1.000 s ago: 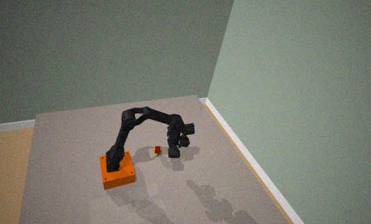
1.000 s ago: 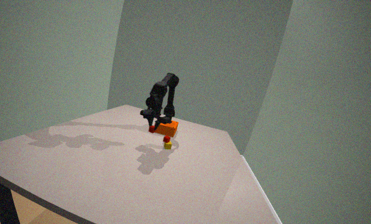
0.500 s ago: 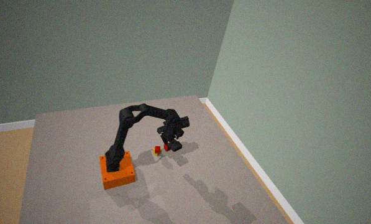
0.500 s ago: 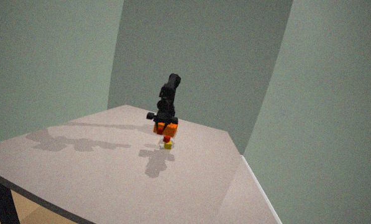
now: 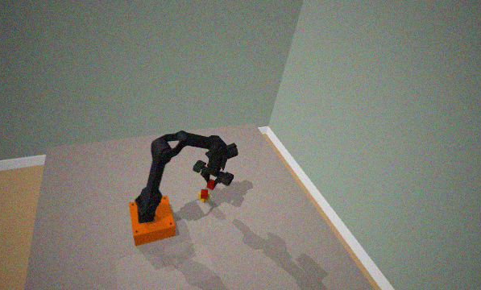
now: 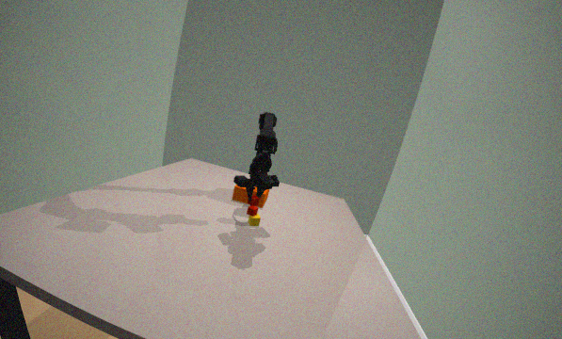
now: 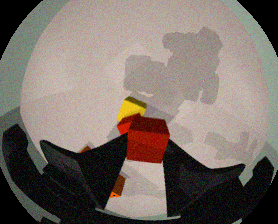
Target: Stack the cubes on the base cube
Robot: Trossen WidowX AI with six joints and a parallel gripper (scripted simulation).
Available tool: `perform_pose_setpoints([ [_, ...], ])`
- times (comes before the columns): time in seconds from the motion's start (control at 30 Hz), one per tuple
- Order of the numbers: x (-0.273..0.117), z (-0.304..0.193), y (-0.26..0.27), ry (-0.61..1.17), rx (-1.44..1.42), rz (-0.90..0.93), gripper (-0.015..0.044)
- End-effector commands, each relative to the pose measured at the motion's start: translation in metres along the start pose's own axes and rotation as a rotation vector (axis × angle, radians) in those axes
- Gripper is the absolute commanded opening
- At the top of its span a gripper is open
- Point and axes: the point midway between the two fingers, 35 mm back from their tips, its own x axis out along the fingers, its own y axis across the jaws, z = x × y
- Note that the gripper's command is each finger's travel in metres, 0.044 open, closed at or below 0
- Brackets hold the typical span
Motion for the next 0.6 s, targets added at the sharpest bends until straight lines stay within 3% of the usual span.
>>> perform_pose_setpoints([
  [0.0,-0.002,0.004,0.009,-0.005,-0.115,-0.007,0.0105],
  [0.37,0.0,0.014,0.04,-0.005,-0.496,-0.006,0.0105],
  [0.57,0.002,0.014,0.042,-0.007,-0.517,-0.005,0.0105],
])
